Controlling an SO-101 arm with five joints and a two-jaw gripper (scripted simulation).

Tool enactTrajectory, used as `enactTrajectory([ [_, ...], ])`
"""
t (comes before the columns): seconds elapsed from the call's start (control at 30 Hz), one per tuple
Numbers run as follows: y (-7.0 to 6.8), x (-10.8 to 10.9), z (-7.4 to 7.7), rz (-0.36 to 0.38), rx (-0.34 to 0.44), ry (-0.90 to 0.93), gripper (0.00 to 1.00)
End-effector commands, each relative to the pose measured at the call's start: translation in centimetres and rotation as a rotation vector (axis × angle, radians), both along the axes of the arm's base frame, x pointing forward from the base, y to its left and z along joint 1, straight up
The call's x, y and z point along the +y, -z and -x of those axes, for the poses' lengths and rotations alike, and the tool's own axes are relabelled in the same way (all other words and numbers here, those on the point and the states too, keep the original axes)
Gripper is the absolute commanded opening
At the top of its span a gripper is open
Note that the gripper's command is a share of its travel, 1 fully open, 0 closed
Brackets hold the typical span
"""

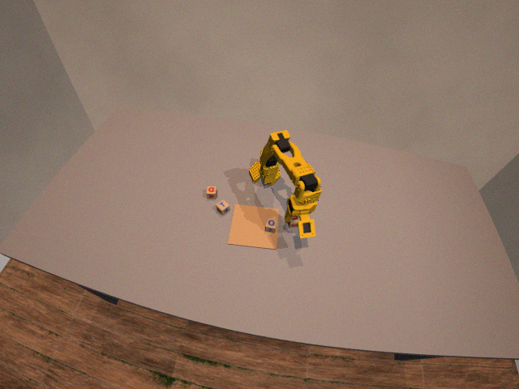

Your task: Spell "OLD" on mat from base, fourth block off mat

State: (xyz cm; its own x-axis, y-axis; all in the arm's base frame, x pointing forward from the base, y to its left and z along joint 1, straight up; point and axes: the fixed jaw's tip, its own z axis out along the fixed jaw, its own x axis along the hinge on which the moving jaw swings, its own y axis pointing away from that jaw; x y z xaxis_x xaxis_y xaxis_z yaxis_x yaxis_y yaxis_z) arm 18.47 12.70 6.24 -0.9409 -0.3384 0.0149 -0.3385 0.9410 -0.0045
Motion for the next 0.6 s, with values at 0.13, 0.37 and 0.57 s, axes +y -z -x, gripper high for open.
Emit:
enactTrajectory([
  [0.13,-1.6,0.4,-0.5,-0.046,-0.069,-0.006,0.0],
  [0.37,-1.6,0.0,-0.6,-0.044,-0.071,-0.05,0.0],
  [0.57,-1.6,-0.5,-0.8,-0.041,-0.072,-0.101,0.0],
])
